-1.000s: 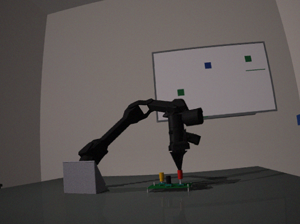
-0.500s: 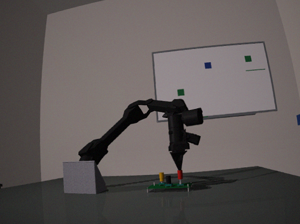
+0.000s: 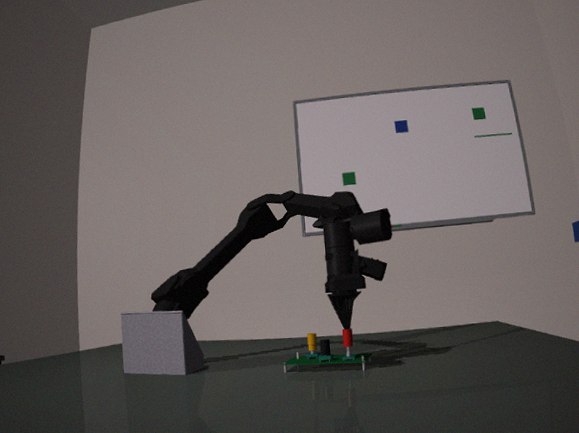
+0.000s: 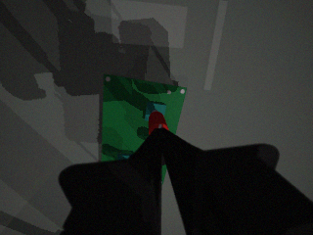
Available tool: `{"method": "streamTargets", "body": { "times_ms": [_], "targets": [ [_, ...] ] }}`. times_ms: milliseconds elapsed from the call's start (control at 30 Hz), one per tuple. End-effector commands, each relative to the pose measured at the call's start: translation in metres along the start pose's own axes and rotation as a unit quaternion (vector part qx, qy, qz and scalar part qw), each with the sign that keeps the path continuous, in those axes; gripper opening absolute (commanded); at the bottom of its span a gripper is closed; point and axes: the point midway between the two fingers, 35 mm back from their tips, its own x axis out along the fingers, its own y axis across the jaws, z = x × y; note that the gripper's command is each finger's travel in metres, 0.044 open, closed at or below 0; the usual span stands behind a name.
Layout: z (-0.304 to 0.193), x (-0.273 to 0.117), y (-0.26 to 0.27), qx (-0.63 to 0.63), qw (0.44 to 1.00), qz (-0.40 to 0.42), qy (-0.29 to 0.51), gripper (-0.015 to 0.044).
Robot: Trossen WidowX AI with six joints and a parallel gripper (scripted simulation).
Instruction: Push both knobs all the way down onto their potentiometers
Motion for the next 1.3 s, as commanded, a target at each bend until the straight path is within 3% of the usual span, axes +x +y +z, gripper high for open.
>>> {"method": "streamTargets", "body": {
  "times_ms": [0, 1267],
  "targets": [
    [0.002, 0.012, 0.002, -0.007, 1.0, 0.004, 0.005, 0.0],
    [0.002, 0.023, 0.003, -0.007, 1.0, 0.004, 0.005, 0.0]
  ]
}}
